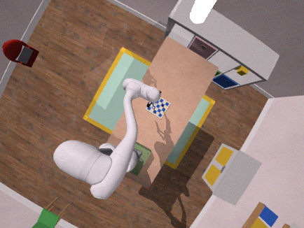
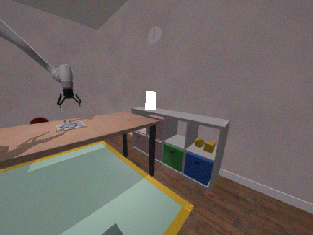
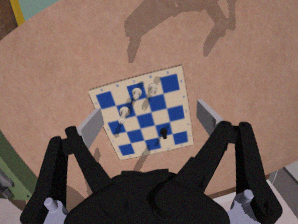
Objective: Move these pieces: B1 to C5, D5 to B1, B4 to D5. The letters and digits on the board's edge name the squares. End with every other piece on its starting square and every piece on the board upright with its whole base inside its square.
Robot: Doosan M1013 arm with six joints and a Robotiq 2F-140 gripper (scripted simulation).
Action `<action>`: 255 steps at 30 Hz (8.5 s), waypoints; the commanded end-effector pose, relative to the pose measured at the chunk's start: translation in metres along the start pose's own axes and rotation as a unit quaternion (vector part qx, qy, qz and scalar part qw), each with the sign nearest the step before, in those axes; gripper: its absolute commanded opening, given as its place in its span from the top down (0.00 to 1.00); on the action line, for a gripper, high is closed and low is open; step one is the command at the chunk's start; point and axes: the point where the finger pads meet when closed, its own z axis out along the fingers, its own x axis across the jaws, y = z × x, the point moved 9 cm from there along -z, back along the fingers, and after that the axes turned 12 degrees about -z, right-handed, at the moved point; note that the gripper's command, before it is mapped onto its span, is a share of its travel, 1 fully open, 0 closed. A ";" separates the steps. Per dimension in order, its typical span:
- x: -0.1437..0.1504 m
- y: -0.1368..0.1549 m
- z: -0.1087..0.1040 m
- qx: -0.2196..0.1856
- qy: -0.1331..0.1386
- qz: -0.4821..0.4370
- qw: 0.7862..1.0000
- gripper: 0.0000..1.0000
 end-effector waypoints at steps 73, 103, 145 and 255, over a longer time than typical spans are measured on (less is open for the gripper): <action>0.012 0.004 0.015 0.027 0.009 -0.546 0.837 0.78; 0.012 0.003 0.052 0.027 0.009 -0.546 0.837 0.78; 0.012 0.003 0.056 0.027 0.009 -0.546 0.837 0.78; 0.011 0.001 0.087 0.027 0.009 -0.546 0.837 1.00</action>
